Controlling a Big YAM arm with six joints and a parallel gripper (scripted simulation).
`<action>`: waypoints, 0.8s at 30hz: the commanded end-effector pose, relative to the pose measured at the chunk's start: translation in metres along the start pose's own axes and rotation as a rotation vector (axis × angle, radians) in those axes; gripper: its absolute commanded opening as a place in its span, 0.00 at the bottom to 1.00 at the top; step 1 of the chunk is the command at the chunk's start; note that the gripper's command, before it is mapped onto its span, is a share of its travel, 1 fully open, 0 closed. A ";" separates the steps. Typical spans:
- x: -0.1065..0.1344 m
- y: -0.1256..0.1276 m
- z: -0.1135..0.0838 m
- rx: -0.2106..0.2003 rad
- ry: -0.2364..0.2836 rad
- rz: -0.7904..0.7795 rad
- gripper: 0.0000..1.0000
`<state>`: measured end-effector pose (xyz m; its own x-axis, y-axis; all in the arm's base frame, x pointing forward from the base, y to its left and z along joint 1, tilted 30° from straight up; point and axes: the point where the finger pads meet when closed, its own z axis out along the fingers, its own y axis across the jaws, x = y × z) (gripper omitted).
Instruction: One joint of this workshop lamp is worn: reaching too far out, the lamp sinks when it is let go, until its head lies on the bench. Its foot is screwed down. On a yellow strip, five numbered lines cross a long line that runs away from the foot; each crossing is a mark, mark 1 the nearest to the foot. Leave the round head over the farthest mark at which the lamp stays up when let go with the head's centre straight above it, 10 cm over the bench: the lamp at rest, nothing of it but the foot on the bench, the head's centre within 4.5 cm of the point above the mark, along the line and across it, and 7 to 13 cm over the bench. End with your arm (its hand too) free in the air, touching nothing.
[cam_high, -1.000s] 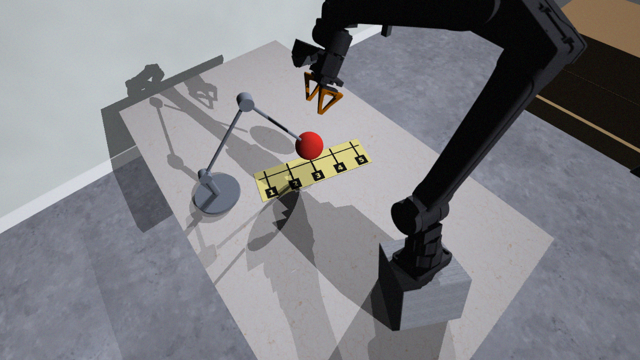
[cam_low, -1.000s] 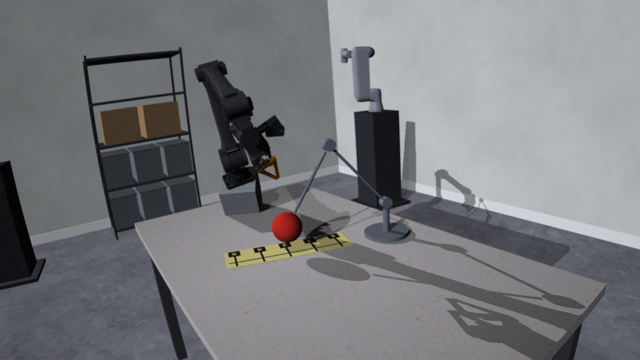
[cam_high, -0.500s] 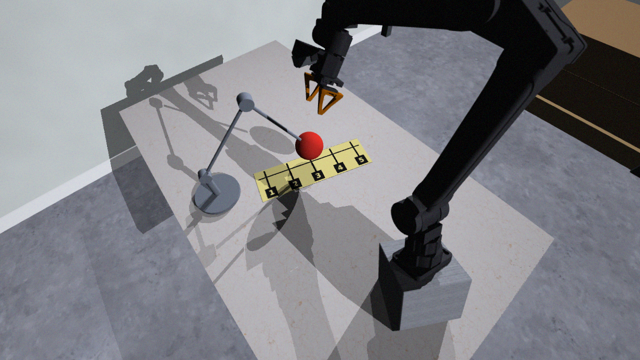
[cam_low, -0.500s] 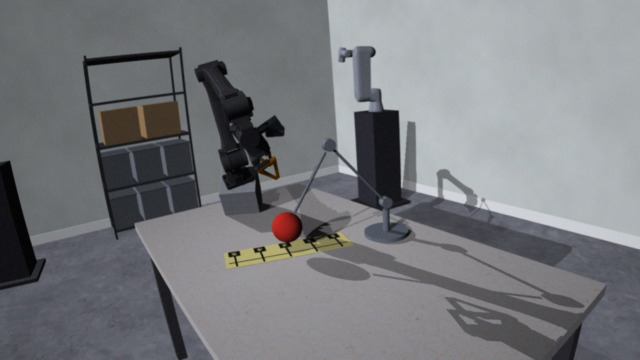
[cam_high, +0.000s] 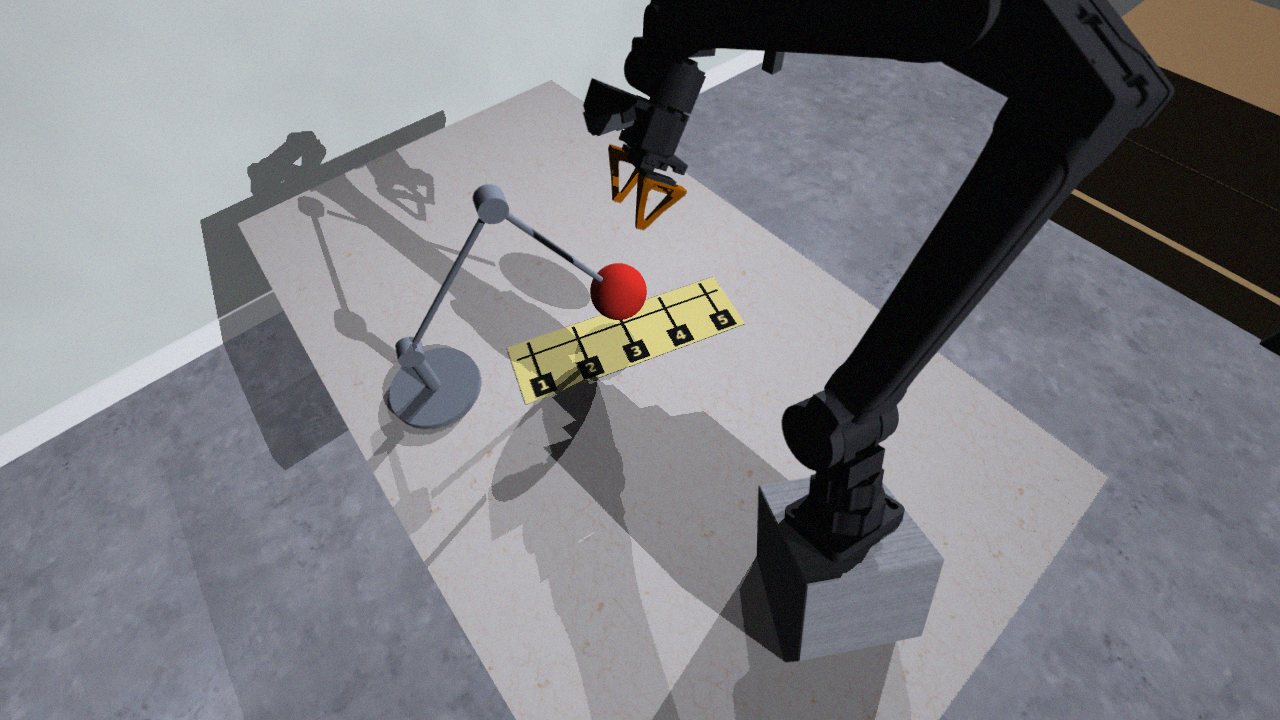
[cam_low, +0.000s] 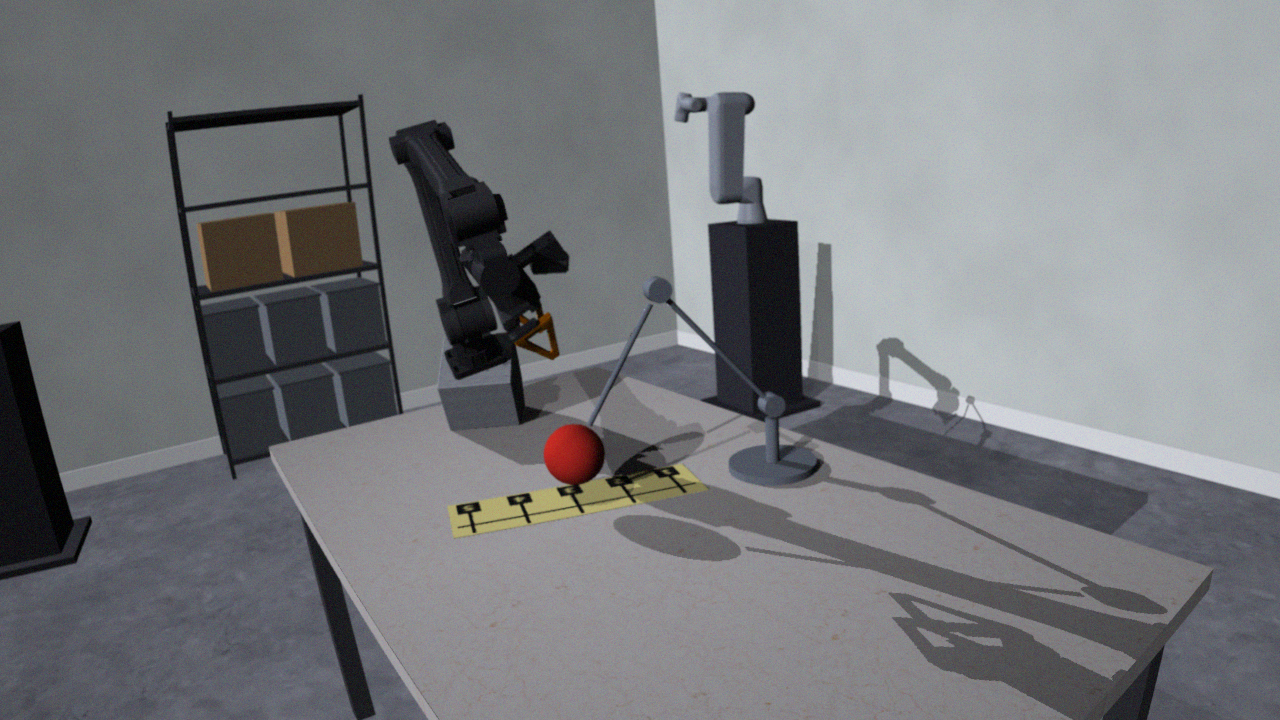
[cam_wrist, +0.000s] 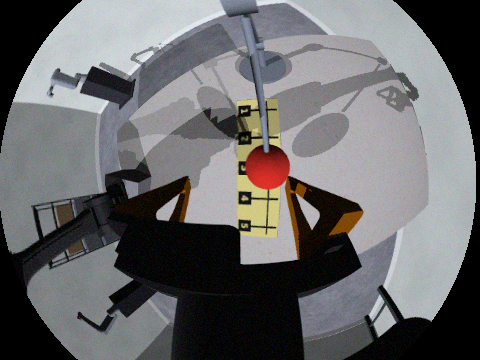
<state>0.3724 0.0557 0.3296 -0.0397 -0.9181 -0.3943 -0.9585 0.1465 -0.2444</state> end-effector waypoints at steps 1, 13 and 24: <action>-0.002 -0.001 -0.004 0.009 -0.002 -0.005 1.00; -0.020 -0.011 0.001 0.150 0.041 -0.088 1.00; -0.026 -0.018 0.016 0.210 0.065 -0.128 1.00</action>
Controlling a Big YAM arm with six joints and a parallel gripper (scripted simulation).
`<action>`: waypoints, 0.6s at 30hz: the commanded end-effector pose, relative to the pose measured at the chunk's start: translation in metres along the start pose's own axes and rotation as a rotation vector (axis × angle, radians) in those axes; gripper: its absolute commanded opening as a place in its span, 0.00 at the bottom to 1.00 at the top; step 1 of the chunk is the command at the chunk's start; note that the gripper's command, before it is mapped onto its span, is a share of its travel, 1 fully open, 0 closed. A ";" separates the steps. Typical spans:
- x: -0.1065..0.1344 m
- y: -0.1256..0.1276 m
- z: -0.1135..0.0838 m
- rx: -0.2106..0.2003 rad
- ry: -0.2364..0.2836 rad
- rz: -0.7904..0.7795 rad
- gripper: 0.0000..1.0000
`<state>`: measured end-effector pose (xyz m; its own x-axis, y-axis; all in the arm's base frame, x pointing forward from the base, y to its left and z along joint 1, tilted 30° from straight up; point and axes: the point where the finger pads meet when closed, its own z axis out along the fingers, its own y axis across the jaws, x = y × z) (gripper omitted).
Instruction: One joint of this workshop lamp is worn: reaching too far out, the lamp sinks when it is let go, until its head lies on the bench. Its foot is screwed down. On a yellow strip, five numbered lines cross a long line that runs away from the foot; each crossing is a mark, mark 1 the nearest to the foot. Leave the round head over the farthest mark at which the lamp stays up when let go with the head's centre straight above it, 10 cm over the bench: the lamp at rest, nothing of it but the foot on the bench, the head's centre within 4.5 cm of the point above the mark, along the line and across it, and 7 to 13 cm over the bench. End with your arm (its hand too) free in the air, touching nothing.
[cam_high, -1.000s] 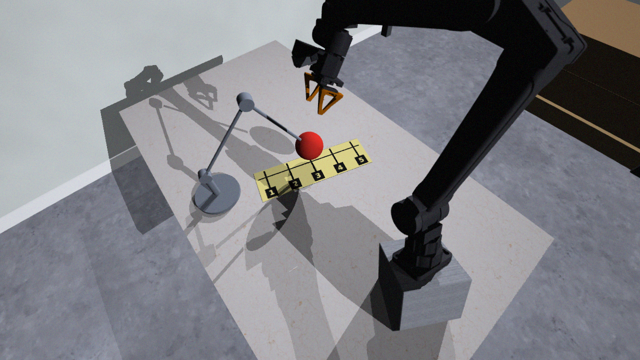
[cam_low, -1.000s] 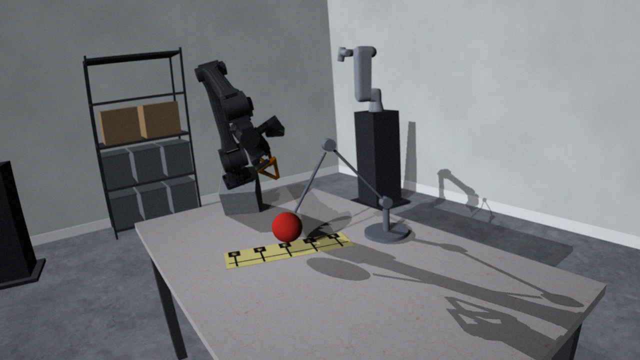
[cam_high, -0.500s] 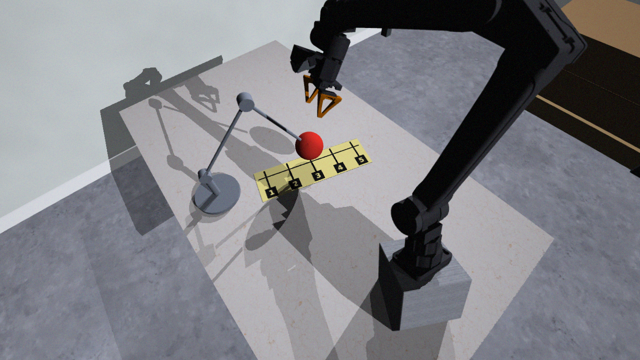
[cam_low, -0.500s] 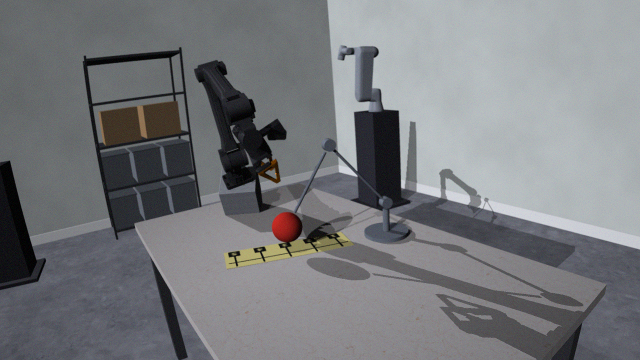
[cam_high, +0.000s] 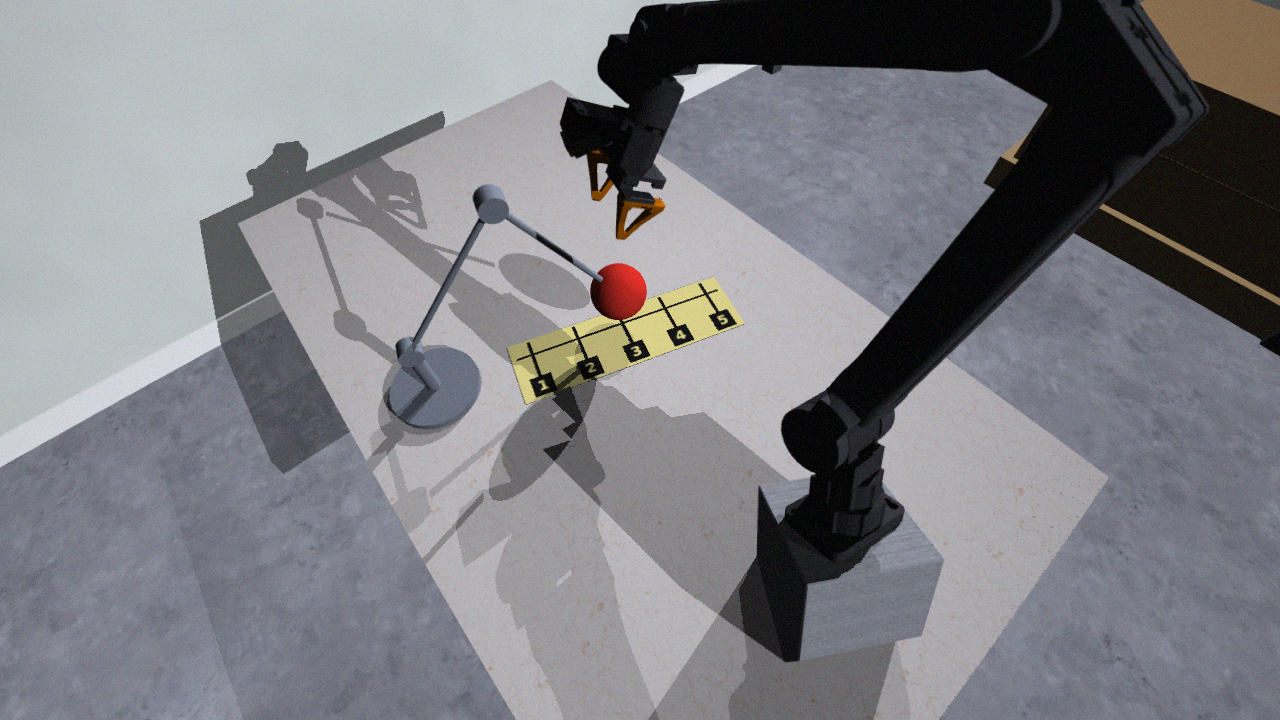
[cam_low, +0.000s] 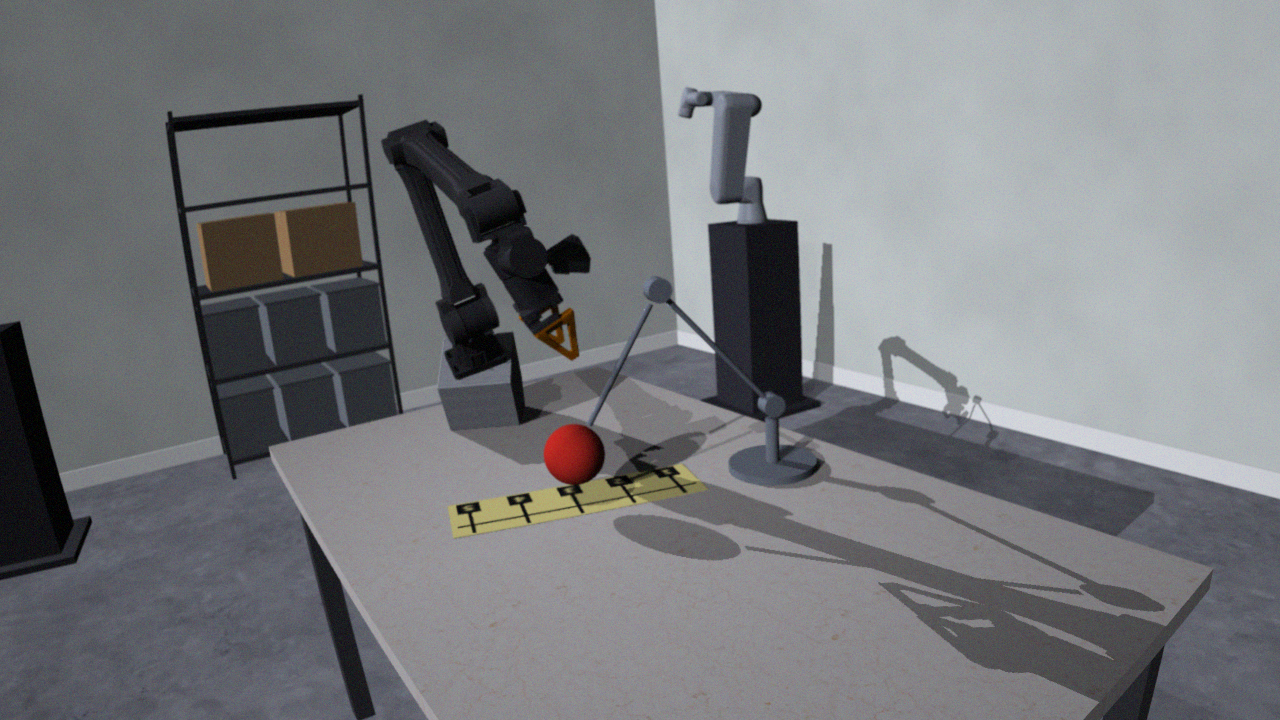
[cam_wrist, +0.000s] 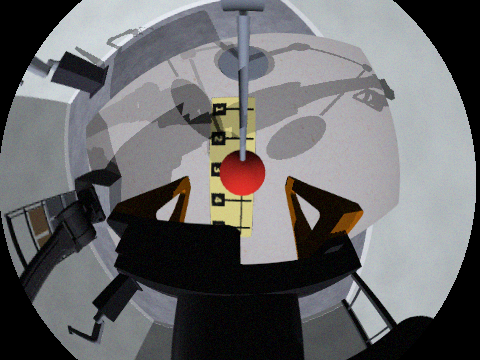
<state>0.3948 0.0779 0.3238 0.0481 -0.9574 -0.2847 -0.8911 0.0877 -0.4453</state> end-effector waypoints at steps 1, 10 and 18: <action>-0.006 -0.002 0.000 0.026 -0.009 -0.001 1.00; -0.003 -0.002 0.030 0.004 -0.005 0.002 1.00; -0.002 -0.002 0.040 0.013 -0.005 0.000 1.00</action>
<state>0.4079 0.0827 0.2929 0.0440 -0.9584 -0.2819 -0.8886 0.0915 -0.4496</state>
